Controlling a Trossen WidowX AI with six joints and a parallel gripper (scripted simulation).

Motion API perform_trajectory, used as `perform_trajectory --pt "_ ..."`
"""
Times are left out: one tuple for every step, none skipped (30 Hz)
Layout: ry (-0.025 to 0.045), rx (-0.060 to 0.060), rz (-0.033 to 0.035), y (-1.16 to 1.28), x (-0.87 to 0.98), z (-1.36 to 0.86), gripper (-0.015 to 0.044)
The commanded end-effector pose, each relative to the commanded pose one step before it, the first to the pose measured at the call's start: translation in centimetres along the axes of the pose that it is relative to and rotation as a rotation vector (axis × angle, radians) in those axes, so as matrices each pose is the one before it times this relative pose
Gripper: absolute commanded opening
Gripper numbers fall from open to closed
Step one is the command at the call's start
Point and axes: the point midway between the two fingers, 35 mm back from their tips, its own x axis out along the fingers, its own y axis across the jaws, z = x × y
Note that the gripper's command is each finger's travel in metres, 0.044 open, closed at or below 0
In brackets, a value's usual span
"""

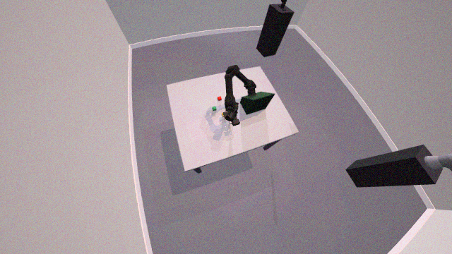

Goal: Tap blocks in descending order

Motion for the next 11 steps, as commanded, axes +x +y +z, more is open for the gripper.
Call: perform_trajectory --pt "-0.01004 0.0039 0.01875 2.194 -3.21 -0.035 0.0125" --pt "0.00035 -0.0002 0.0013 0.862 -1.385 -0.29 0.0151" --pt "0.00049 0.0001 -0.00004 0.815 -1.401 -0.392 0.0177" --pt "0.00043 0.0004 -0.00105 0.631 -1.163 -0.399 0.0204" --pt "0.00024 0.0004 -0.00106 0.36 -0.701 -0.272 0.023" --pt "0.00008 0.0001 -0.00043 0.116 -0.234 -0.096 0.0256" --pt "0.0 0.0 0.0 0.0 0.0 0.0 0.0282" --pt "0.0 0.0 0.0 0.0 0.0 0.0 0.0309" --pt "0.0 0.0 0.0 0.0 0.0 0.0 0.0335" --pt "0.0 0.0 0.0 0.0 0.0 0.0 0.0361" --pt "0.0 0.0 0.0 0.0 0.0 0.0 0.0361"
